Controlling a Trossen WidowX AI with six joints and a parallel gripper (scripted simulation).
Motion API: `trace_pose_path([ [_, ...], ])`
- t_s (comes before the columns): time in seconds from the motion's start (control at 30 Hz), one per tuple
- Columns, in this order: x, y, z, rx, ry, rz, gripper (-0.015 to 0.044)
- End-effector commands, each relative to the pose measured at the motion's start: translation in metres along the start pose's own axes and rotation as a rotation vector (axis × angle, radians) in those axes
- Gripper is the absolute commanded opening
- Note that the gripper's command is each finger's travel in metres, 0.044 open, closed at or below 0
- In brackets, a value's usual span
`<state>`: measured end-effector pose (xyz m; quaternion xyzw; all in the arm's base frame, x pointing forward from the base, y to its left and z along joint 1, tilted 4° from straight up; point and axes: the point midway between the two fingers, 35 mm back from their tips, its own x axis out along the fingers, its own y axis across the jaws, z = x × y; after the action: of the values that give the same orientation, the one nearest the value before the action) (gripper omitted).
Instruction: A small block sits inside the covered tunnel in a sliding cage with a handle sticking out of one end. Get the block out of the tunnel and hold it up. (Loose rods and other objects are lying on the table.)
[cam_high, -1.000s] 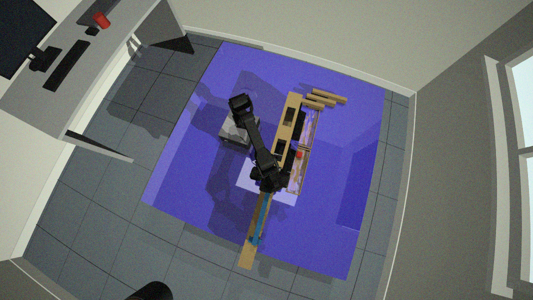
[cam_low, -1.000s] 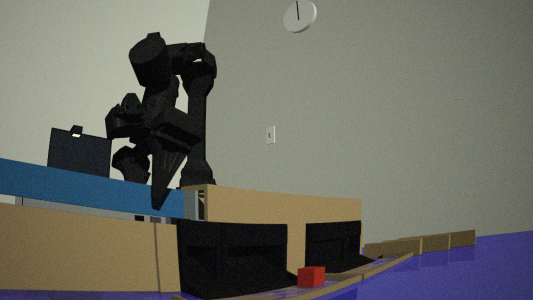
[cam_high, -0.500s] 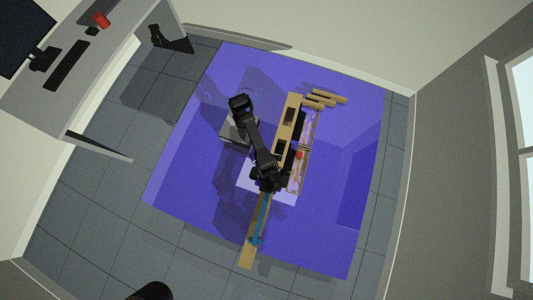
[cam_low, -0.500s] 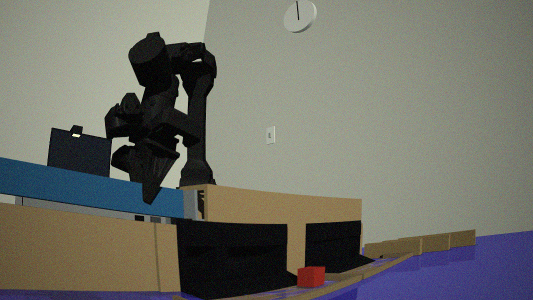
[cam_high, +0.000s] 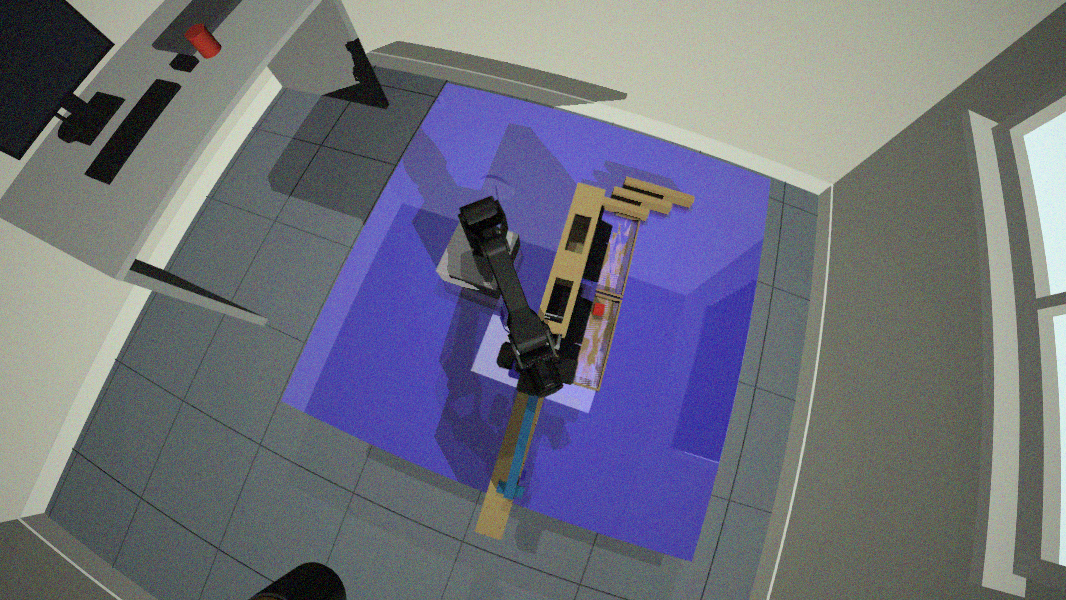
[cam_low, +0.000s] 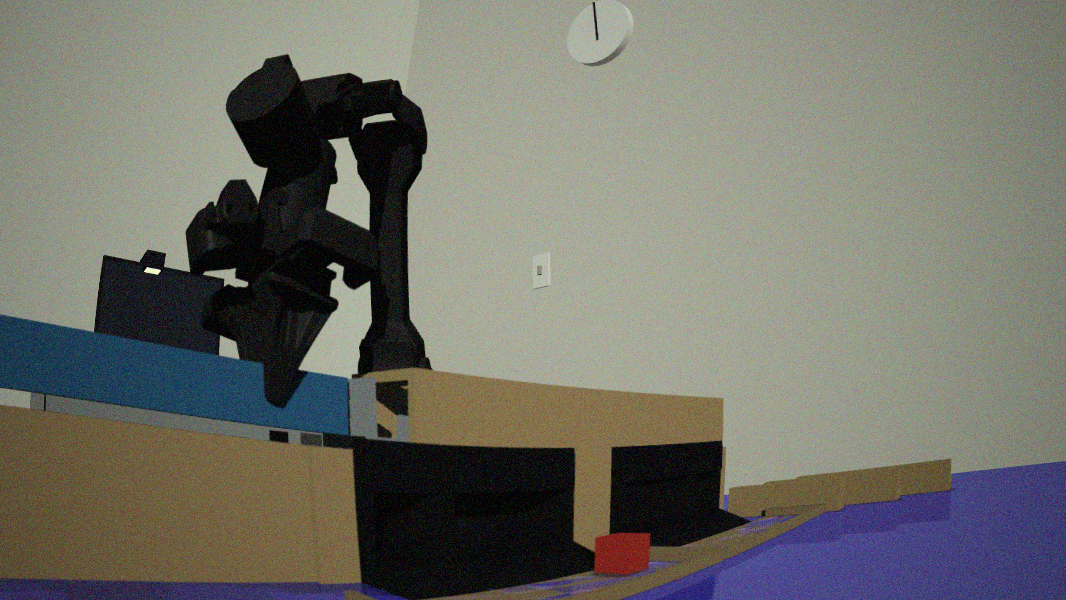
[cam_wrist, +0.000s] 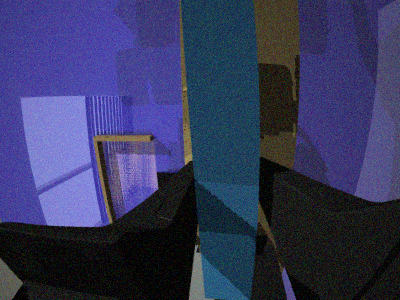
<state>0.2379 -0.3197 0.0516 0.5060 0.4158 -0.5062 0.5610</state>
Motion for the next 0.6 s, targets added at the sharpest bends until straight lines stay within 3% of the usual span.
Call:
trace_pose_path([
  [0.0, 0.007, -0.002, 0.026, 0.022, -0.035, 0.009, 0.0],
  [0.23, 0.011, -0.004, 0.04, 0.023, -0.036, 0.008, 0.0],
  [0.57, -0.002, 0.002, 0.033, 0.013, -0.031, 0.014, 0.0263],
])
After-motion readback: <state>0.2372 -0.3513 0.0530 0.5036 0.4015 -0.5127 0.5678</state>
